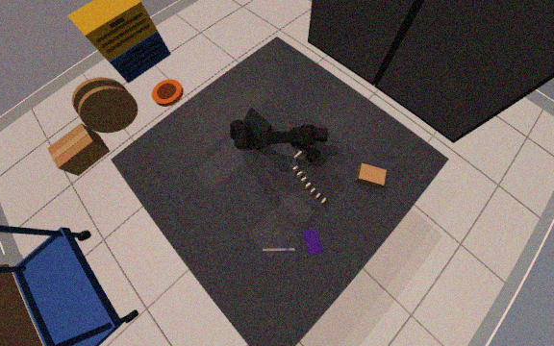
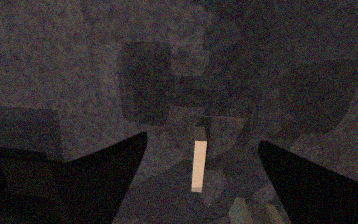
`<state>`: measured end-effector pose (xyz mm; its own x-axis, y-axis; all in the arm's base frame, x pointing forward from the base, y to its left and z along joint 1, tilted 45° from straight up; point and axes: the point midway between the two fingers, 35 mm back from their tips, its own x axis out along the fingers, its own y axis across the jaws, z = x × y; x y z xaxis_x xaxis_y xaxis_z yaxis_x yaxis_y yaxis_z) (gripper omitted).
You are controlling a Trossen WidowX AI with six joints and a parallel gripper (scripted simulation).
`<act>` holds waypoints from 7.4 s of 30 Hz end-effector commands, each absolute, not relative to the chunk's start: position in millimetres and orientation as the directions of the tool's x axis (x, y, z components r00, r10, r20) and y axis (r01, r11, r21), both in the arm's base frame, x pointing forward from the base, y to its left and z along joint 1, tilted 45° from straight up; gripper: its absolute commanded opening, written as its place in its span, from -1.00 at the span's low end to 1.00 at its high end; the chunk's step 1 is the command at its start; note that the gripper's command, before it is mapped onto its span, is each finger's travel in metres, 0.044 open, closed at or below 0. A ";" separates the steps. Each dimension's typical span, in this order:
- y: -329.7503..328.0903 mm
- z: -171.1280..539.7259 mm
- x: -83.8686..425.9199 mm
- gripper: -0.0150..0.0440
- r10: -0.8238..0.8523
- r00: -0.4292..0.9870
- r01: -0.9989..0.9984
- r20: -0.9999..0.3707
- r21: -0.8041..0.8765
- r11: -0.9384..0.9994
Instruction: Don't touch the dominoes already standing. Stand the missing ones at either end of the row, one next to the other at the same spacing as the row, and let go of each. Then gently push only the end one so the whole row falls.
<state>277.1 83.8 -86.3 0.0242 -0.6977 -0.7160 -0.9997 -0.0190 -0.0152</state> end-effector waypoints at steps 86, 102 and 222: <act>279.9 -101.3 264.2 -0.41 -0.536 -0.031 -0.977 -0.844 -0.087 0.194; 277.3 -121.6 270.4 -0.41 -0.331 -0.064 -0.969 -0.942 -0.021 0.247; 172.5 -154.7 260.8 -0.41 0.631 0.168 -0.986 -0.757 -0.127 0.110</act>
